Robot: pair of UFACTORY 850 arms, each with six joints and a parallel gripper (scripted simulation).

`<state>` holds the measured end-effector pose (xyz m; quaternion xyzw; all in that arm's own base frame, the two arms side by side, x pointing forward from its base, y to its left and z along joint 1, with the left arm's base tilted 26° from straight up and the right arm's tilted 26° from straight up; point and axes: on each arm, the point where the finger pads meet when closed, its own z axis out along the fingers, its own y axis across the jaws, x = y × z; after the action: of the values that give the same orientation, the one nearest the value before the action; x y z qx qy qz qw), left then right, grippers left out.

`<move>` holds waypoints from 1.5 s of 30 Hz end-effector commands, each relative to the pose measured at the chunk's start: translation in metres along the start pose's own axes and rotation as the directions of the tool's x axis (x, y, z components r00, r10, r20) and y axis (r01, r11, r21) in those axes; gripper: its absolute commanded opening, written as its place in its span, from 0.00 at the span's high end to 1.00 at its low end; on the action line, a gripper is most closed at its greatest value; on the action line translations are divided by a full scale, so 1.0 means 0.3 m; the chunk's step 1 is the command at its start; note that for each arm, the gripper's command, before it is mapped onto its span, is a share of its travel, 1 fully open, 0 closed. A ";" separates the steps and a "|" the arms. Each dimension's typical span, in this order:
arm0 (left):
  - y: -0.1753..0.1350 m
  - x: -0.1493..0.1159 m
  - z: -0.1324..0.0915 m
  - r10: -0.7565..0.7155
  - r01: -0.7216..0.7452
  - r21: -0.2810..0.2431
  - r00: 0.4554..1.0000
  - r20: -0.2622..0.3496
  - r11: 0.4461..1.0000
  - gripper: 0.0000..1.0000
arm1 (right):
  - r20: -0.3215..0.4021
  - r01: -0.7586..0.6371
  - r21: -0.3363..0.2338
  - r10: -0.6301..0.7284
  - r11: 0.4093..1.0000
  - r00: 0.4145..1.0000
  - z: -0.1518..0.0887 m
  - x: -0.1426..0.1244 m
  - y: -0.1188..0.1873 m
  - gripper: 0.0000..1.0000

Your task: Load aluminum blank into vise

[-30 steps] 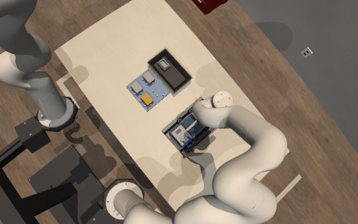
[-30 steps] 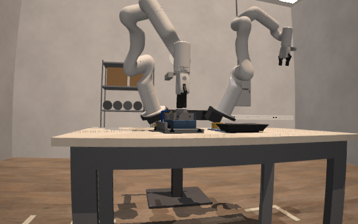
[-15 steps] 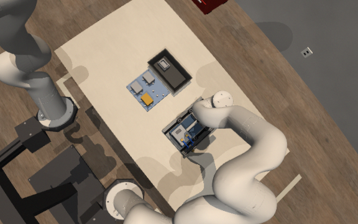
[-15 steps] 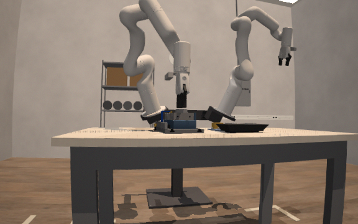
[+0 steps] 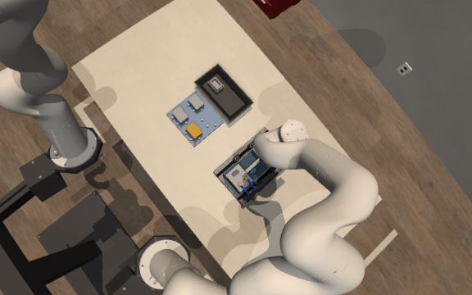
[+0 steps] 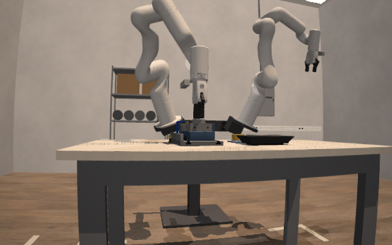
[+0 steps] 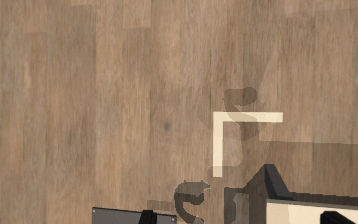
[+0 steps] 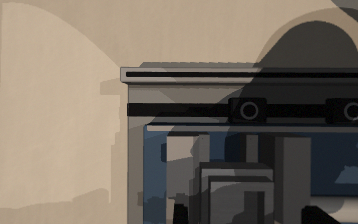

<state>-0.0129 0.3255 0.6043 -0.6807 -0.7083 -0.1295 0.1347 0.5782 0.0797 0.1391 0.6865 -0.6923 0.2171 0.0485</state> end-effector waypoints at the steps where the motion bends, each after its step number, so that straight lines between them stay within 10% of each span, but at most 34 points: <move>1: 0.000 0.001 -0.003 0.000 0.000 0.000 1.000 -0.002 1.000 0.00 | 0.001 0.000 0.002 0.000 1.000 1.000 0.005 -0.001 -0.003 0.31; 45: 0.000 0.001 -0.003 0.000 0.000 0.000 1.000 -0.002 1.000 0.00 | 0.001 0.000 0.002 0.000 1.000 1.000 0.041 -0.001 -0.003 0.31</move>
<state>-0.0129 0.3255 0.6043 -0.6807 -0.7083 -0.1295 0.1347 0.5812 0.0750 0.1274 0.6865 -0.6923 0.2171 0.0485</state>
